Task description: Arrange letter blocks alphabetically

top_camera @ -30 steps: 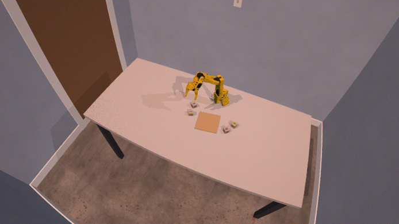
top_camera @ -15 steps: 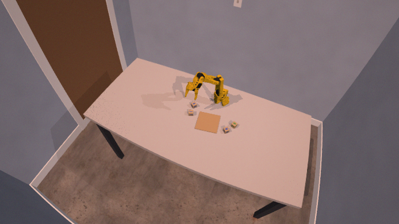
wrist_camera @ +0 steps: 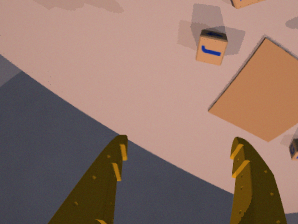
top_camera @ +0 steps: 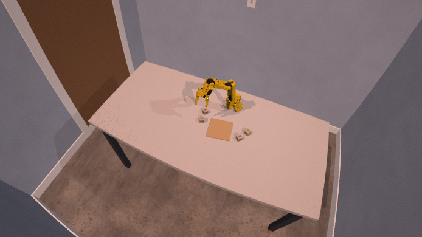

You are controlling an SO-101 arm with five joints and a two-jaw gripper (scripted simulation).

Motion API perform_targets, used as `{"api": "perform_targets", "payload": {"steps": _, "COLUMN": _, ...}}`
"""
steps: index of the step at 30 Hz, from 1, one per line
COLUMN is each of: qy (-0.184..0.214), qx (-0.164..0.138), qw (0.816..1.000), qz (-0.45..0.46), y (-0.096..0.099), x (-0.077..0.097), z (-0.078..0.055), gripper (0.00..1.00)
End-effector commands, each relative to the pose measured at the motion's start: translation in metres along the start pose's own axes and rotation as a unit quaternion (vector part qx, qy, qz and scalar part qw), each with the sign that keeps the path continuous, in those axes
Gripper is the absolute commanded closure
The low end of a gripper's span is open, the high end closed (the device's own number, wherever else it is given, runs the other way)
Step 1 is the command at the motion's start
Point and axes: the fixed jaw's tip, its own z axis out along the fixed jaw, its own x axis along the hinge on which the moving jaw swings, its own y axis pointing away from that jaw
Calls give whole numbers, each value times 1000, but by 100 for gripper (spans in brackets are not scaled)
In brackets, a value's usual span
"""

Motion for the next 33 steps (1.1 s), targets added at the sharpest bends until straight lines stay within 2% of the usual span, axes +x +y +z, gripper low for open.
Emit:
{"api": "perform_targets", "payload": {"steps": 1, "qy": 0, "qx": 3, "qw": 1000, "qz": -4, "y": 2, "x": 3, "z": 5, "gripper": 65}}
{"api": "perform_targets", "payload": {"steps": 5, "qy": -26, "qx": 57, "qw": 998, "qz": -4, "y": -6, "x": -2, "z": 31, "gripper": 65}}
{"api": "perform_targets", "payload": {"steps": 7, "qy": -26, "qx": 57, "qw": 998, "qz": -4, "y": -6, "x": -2, "z": 31, "gripper": 65}}
{"api": "perform_targets", "payload": {"steps": 12, "qy": -58, "qx": 122, "qw": 991, "qz": -4, "y": -21, "x": -9, "z": 61, "gripper": 65}}
{"api": "perform_targets", "payload": {"steps": 16, "qy": -74, "qx": 156, "qw": 985, "qz": -4, "y": -30, "x": -13, "z": 76, "gripper": 65}}
{"api": "perform_targets", "payload": {"steps": 20, "qy": -80, "qx": 168, "qw": 983, "qz": -4, "y": -34, "x": -15, "z": 82, "gripper": 65}}
{"api": "perform_targets", "payload": {"steps": 33, "qy": -80, "qx": 168, "qw": 982, "qz": -4, "y": -34, "x": -15, "z": 82, "gripper": 65}}
